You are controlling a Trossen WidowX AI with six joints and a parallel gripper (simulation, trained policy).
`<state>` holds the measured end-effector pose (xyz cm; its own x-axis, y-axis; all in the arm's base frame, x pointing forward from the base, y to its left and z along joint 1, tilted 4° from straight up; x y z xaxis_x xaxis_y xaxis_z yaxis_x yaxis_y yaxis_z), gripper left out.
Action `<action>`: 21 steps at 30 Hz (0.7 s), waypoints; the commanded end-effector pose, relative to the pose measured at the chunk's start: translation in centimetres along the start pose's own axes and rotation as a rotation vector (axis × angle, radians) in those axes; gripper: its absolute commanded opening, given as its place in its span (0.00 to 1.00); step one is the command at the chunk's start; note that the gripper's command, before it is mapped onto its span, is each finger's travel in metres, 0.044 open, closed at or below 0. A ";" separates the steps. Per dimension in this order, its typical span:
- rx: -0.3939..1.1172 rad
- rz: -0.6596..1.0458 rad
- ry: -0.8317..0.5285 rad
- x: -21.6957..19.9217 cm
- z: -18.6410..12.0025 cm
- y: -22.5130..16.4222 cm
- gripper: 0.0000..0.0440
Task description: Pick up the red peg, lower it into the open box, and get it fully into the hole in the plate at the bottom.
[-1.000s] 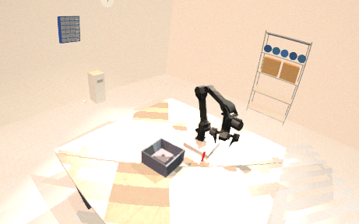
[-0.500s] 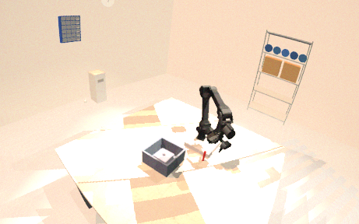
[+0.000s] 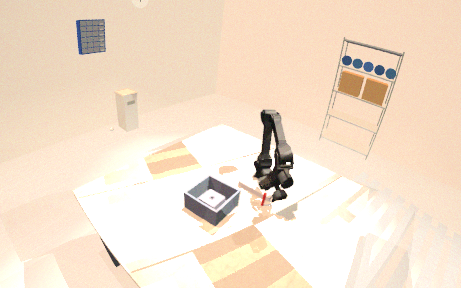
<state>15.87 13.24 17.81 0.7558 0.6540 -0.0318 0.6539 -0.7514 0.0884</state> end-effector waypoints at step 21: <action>-0.049 0.041 -0.106 0.4 6.1 1.1 0.13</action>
<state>17.07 12.30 12.23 0.7856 0.6089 -0.1102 0.6188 -0.7740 0.1343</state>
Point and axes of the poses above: the point midway between the two fingers, 35 mm back from their tips, its own z axis out along the fingers, its own x axis across the jaws, y = z × x, the point moved 10 cm from there along -z, back along the fingers, and after that the axes turned 9 degrees about z, right-handed, at the moved point
